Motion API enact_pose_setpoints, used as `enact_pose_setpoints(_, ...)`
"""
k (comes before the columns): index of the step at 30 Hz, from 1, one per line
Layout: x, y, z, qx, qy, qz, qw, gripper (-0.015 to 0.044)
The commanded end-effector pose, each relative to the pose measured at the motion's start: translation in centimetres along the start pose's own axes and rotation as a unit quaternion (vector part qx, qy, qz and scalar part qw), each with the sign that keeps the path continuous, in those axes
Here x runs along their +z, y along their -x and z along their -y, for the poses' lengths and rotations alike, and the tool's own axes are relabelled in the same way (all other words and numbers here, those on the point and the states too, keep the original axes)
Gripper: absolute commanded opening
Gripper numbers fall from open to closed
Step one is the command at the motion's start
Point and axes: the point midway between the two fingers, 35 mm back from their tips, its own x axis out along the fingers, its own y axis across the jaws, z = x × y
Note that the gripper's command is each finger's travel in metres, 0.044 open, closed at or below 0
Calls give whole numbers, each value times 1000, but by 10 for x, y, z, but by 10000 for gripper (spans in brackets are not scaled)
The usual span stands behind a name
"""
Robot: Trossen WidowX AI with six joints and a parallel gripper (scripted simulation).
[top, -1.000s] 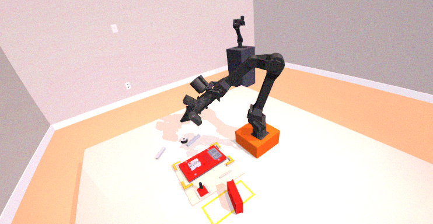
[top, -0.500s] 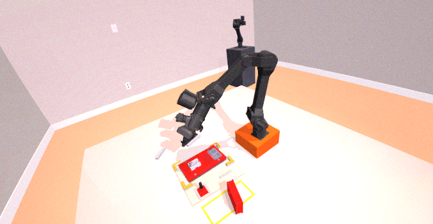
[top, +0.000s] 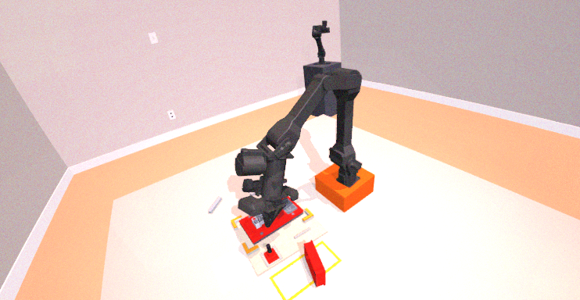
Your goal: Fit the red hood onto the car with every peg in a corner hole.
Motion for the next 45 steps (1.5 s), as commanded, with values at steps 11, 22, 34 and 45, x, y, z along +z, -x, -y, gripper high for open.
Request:
enact_pose_setpoints(11,-146,-4,24,-184,-248,32,950,0)
enact_pose_setpoints(22,-178,5,39,-210,-305,80,926,0)
enact_pose_setpoints(34,-178,-8,44,-210,-305,80,926,0)
enact_pose_setpoints(45,-177,-36,59,-210,-305,80,926,0)
